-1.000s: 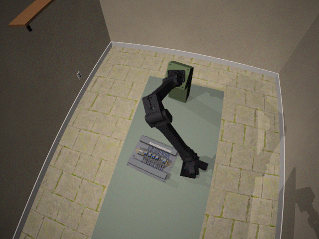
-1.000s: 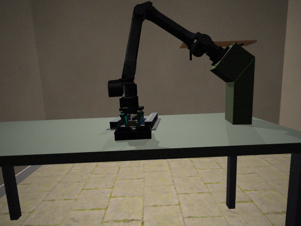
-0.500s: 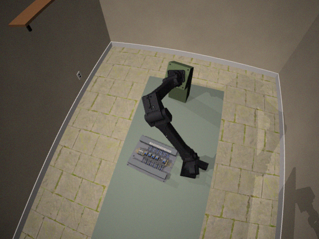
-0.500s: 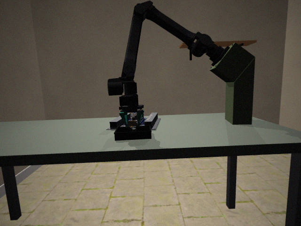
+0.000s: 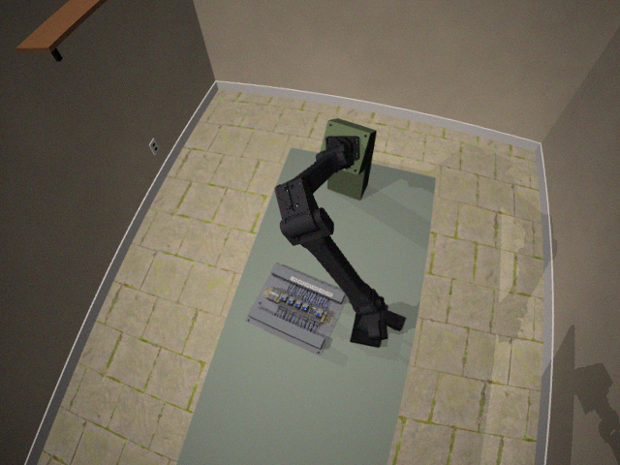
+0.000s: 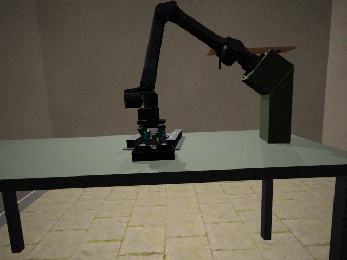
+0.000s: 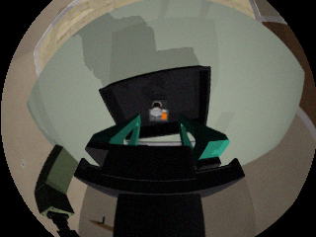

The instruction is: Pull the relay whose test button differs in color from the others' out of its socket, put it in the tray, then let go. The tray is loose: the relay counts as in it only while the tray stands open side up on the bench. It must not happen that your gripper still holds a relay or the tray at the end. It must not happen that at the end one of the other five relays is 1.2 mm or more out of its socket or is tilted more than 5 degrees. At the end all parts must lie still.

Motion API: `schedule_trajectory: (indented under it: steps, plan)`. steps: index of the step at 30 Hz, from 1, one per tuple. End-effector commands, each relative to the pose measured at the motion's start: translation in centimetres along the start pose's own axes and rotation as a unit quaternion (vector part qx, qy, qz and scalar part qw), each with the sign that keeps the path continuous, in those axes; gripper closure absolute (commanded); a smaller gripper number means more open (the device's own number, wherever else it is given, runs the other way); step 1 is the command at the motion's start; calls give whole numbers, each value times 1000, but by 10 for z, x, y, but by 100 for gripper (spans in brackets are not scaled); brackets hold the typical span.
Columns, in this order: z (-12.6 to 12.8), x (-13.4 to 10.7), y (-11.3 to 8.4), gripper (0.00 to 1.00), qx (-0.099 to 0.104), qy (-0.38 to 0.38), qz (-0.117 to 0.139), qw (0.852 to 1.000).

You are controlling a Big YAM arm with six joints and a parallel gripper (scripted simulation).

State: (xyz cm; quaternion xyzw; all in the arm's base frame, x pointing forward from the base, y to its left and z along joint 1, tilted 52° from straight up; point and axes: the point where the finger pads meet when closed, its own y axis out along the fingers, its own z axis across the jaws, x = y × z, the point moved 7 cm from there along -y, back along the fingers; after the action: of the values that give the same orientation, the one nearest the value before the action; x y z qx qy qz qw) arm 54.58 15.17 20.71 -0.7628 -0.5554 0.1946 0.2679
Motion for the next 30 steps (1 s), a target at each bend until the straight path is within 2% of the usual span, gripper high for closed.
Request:
schedule_trajectory:
  steps: [1, 30]
  plan:
    - [-7, 11, -21, 41, -9, 1, -15, 1000]
    - [-7, 11, -26, 41, -10, 2, -15, 1000]
